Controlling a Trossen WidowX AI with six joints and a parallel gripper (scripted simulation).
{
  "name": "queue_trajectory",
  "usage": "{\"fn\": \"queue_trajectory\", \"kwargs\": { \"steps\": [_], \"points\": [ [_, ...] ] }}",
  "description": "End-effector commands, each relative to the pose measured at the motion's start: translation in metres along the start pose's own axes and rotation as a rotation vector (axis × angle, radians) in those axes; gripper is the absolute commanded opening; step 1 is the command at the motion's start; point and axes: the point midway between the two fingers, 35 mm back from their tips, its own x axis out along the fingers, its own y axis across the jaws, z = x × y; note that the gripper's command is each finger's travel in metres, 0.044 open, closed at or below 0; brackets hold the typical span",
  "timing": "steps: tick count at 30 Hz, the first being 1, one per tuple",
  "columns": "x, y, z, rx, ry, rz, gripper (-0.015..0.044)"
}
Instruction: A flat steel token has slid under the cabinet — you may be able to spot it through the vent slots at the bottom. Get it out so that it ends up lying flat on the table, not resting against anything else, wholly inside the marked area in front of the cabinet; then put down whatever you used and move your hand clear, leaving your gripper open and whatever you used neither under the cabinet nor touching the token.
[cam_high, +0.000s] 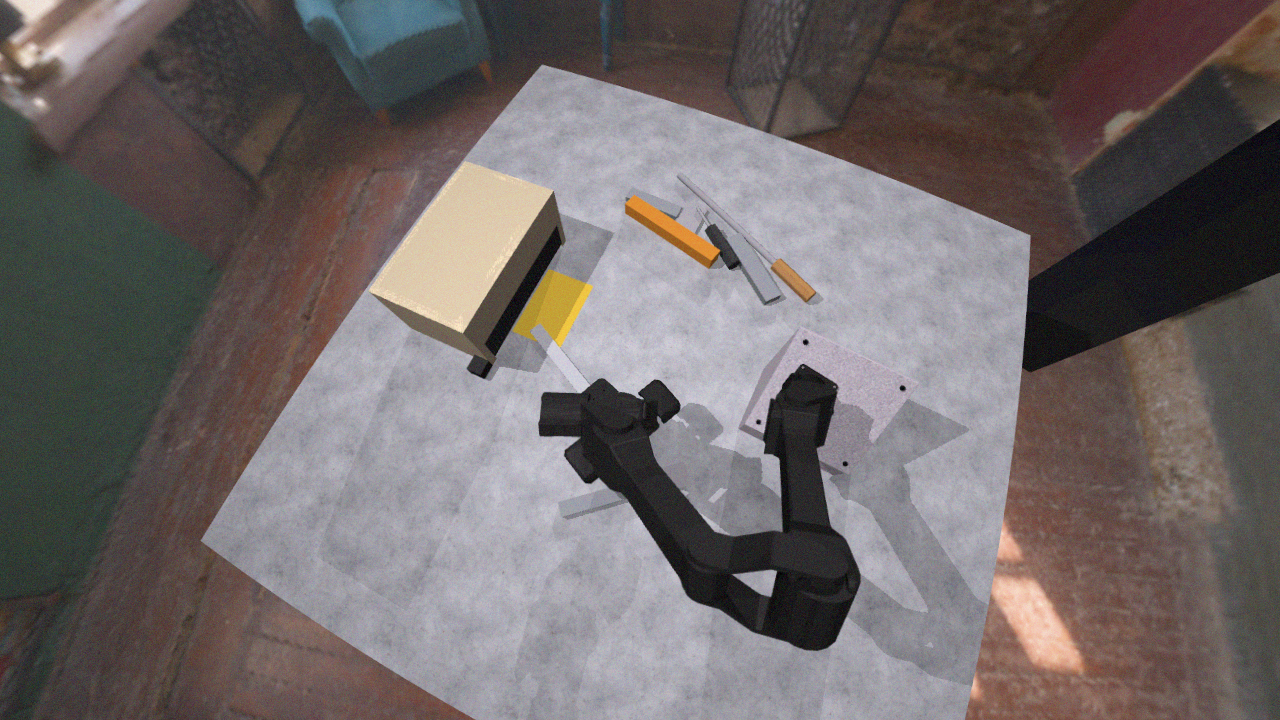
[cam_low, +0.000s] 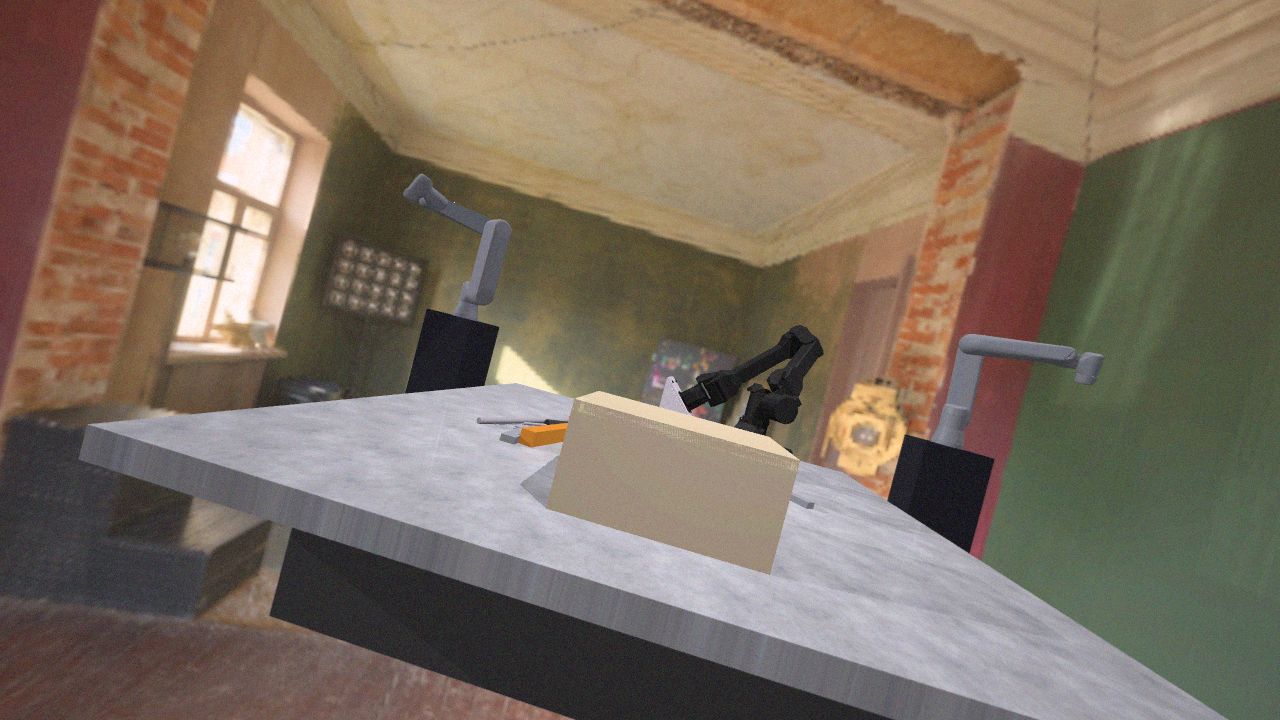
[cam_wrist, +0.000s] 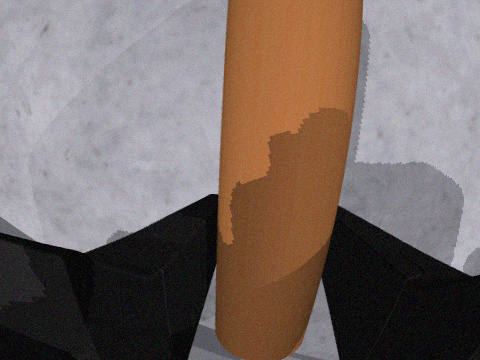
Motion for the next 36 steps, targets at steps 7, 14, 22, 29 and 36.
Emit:
{"fn": "queue_trajectory", "kwargs": {
  "steps": [7,14,22,29,36],
  "points": [
    [-0.0015,0.0035,-0.0001,-0.09,-0.001,0.008,0.0],
    [-0.0001,0.0004,-0.0001,-0.072,0.0,0.001,0.0131],
    [-0.0001,0.0004,-0.0001,-0.074,-0.001,0.006,0.0253],
    [0.0006,0.0013,0.001,-0.079,-0.001,0.008,0.027],
    [0.002,0.0007,-0.0005,-0.077,-0.001,0.008,0.027]
  ]
}}
